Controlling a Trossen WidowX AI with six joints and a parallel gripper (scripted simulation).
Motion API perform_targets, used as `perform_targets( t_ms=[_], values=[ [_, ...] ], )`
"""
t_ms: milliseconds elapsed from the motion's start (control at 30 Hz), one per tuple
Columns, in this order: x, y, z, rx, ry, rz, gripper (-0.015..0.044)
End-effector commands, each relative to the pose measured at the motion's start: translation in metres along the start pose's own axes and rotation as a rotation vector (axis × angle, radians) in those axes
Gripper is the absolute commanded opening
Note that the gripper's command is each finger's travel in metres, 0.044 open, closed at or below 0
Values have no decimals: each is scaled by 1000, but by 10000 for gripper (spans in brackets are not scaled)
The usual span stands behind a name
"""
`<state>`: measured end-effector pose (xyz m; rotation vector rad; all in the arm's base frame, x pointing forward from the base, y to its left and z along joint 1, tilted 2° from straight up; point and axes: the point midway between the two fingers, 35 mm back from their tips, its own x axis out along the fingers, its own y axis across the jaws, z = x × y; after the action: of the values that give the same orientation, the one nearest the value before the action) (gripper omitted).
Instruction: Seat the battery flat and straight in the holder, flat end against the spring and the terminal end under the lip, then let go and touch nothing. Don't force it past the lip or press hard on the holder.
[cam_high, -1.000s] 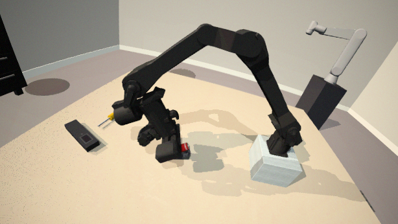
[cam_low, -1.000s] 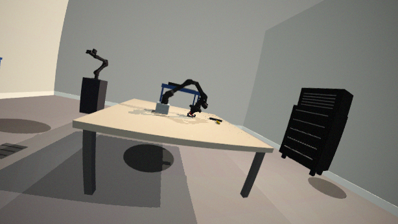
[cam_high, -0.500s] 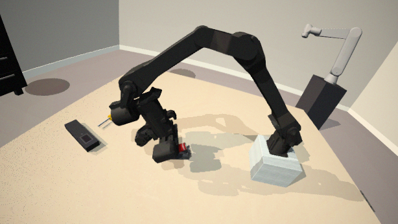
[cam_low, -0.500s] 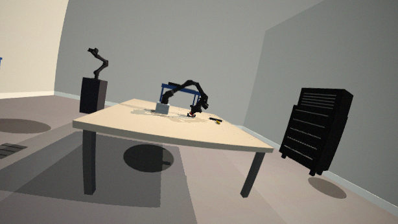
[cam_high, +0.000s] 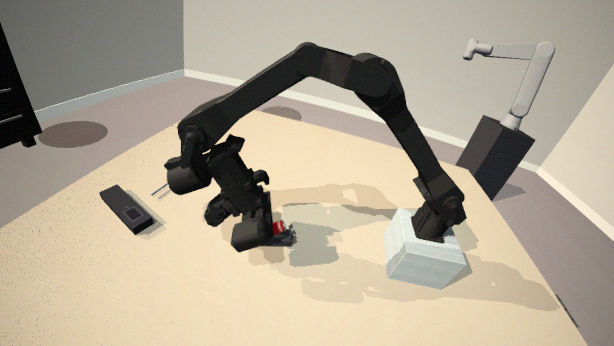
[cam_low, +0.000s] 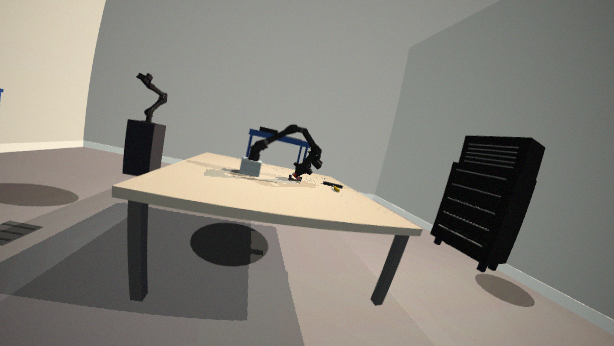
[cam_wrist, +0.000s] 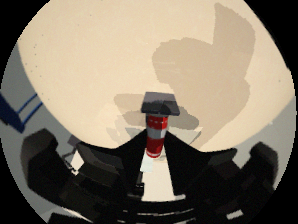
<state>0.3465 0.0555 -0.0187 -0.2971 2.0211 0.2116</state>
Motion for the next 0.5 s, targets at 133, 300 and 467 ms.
perform_targets(
  t_ms=[133, 300, 467],
  values=[
    [-2, 0, 7, 3, -6, 2, 82],
    [-2, 0, 8, 3, -12, 2, 82],
    [-1, 0, 8, 3, -34, 3, 82]
  ],
)
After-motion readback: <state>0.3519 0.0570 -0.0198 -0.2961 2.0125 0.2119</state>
